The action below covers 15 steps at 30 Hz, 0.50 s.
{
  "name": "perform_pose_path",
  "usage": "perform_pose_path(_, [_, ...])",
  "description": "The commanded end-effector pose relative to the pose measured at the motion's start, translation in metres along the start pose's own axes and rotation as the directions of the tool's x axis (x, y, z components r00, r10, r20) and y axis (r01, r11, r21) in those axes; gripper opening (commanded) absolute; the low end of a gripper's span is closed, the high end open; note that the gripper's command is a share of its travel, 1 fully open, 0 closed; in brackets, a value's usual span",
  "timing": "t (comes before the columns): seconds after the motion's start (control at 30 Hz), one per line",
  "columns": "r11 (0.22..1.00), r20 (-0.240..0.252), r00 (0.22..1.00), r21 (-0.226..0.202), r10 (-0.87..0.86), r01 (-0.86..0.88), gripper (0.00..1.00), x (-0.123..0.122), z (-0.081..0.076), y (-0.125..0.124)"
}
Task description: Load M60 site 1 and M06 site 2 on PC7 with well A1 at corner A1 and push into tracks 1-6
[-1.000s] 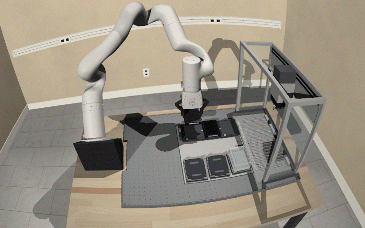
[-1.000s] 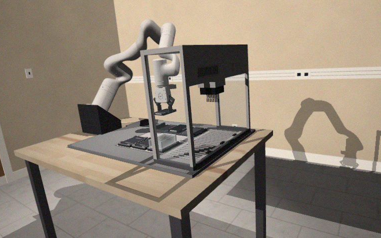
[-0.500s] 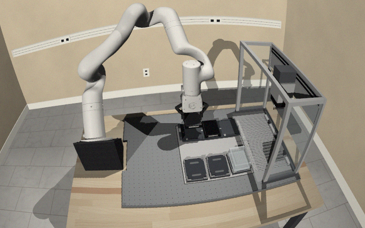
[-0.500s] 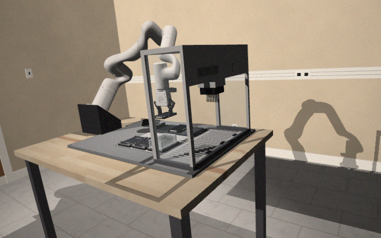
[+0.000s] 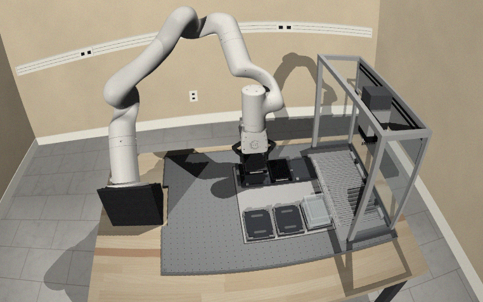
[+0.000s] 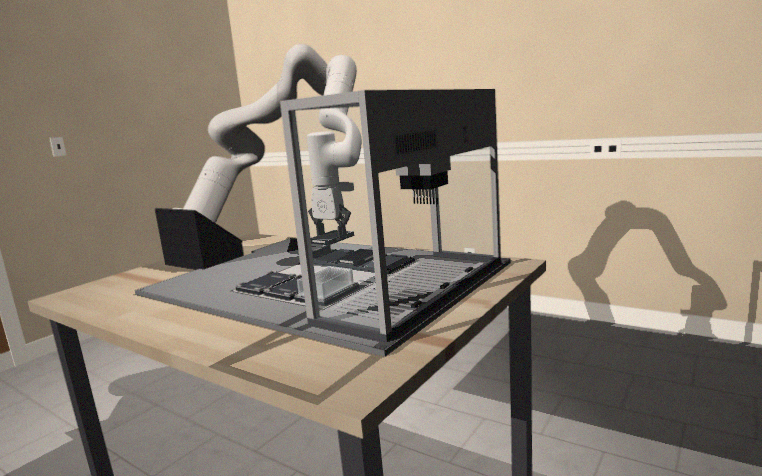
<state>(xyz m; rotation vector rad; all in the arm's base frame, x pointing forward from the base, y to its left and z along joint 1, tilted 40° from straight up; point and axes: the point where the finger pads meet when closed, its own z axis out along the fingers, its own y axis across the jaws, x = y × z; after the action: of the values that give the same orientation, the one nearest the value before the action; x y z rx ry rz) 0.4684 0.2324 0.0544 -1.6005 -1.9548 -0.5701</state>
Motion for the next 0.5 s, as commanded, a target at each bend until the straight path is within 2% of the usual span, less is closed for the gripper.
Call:
perform_pose_path(0.0, [1.000,0.000,1.000,-0.002,-0.001,0.001,0.00,0.000,0.008,0.001])
perform_pose_path(0.47, [1.000,0.000,1.000,-0.002,-0.001,0.001,0.00,0.000,0.028,0.001])
